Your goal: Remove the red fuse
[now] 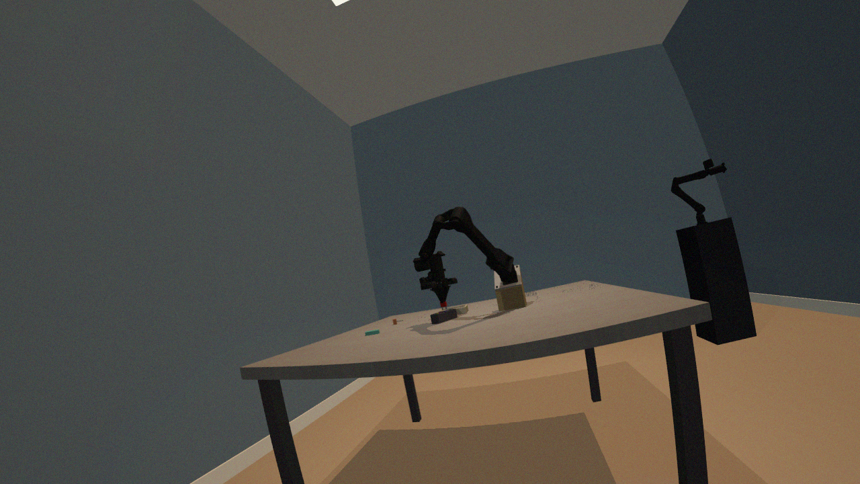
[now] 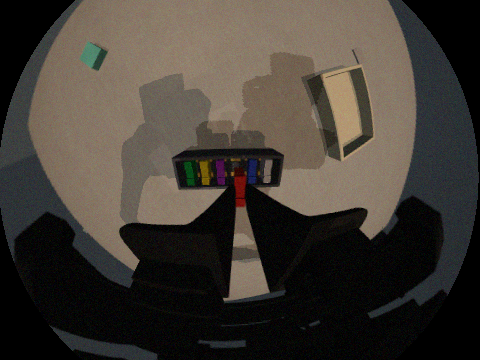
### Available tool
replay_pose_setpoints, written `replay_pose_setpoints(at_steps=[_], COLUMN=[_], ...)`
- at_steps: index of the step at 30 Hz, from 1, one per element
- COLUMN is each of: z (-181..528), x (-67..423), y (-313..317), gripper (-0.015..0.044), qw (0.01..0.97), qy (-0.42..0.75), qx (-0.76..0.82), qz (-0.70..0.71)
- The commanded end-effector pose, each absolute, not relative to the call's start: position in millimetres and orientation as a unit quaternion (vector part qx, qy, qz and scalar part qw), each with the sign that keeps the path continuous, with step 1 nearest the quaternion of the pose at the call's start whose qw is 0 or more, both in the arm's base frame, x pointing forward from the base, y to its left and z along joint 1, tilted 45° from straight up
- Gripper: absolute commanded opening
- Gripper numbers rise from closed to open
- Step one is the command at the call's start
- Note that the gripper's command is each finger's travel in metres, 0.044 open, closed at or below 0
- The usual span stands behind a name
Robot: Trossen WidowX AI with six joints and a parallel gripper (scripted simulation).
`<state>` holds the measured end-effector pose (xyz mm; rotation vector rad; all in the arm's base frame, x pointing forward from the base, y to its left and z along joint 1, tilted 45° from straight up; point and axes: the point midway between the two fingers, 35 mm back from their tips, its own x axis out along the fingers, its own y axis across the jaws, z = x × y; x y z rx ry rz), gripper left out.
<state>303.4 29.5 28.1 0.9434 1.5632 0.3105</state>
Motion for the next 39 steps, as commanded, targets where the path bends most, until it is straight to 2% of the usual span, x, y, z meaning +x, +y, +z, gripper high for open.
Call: replay_pose_setpoints(at_steps=[1,12,39], z=[32.0,36.0,-59.8], x=[303.3,305.5,327.6], y=[25.3,11.5,-94.5], gripper=[0.0000,0.0000,0.0000], qw=[0.603,0.604,0.607], qy=[0.675,0.675,0.675], qx=[0.404,0.403,0.399], qz=[0.134,0.133,0.127])
